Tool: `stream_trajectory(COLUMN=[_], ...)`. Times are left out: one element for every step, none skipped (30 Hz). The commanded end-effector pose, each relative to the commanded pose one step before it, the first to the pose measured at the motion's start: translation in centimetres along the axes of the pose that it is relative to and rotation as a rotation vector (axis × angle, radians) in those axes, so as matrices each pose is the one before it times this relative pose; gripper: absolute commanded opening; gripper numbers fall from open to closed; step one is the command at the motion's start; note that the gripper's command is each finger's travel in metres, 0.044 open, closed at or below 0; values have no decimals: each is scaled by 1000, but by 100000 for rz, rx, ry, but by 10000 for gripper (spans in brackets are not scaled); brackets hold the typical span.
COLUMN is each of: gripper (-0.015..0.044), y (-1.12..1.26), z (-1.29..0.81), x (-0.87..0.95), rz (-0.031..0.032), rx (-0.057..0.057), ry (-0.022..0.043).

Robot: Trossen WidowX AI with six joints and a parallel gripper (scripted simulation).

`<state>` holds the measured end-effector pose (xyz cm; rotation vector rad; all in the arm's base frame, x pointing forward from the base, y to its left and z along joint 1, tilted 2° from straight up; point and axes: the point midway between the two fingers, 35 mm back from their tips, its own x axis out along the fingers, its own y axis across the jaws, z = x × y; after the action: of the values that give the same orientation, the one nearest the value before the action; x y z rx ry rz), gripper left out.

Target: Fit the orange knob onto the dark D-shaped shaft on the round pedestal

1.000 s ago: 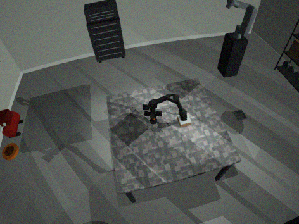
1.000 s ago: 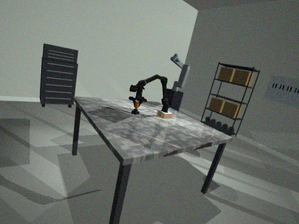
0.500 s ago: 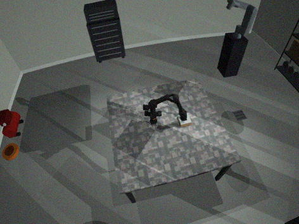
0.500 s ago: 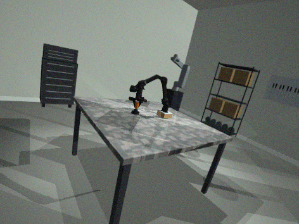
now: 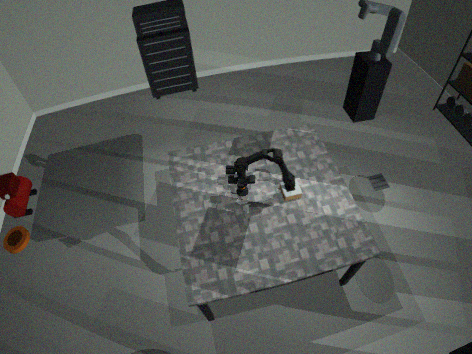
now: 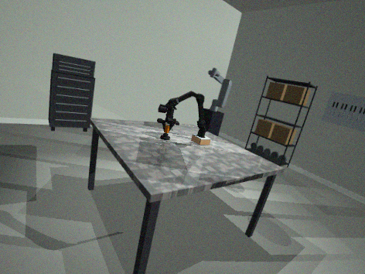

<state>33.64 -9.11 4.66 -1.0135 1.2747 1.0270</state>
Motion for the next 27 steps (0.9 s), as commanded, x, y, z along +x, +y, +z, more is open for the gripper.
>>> stream_trajectory(gripper=[0, 0, 0, 0, 0, 0, 0, 0, 0, 0, 0, 0, 0, 0, 0, 0, 0, 0, 0, 0, 0, 0, 0, 0, 0, 0, 0], y=[-17, -1, -1, -1, 0, 1, 1, 1, 5, 0, 0, 1, 3, 6, 9, 15, 12, 10, 8, 6, 3, 1, -1, -3, -3, -3, -3], z=[21, 1, 1, 1, 0, -2, -4, -4, -12, 0, 0, -2, -3, -3, -2, -1, 0, 2, 3, 4, 4, 4, 3, 2, 1, 1, 0], x=[46, 4, 4, 3, 1, 0, 0, 0, 13, 0, 0, 78, 99, 91, 77, 99, 75, 66, 67, 69, 70, 71, 70, 69, 69, 68, 68], rz=[-15, 0, 0, 0, 0, 0, 0, 0, 0, 0, 0, 1, 1, 1, 1, 2, 2, 1, 1, 1, 1, 1, 0, 0, 0, 0, 0], rx=[1330, 970, 953, 812, 319, 632, 1029, 1293, -162, 0, 0, -465, -805, -941, -909, -1220, -885, -722, -689, -692, -697, -698, -698, -698, -698, -698, -698], ry=[-86, 0, 0, 0, 0, 0, 0, 0, 1, 0, 0, 0, 0, 0, 0, 0, 0, 0, 0, -1, -1, -1, -1, 0, 0, 0, 0])
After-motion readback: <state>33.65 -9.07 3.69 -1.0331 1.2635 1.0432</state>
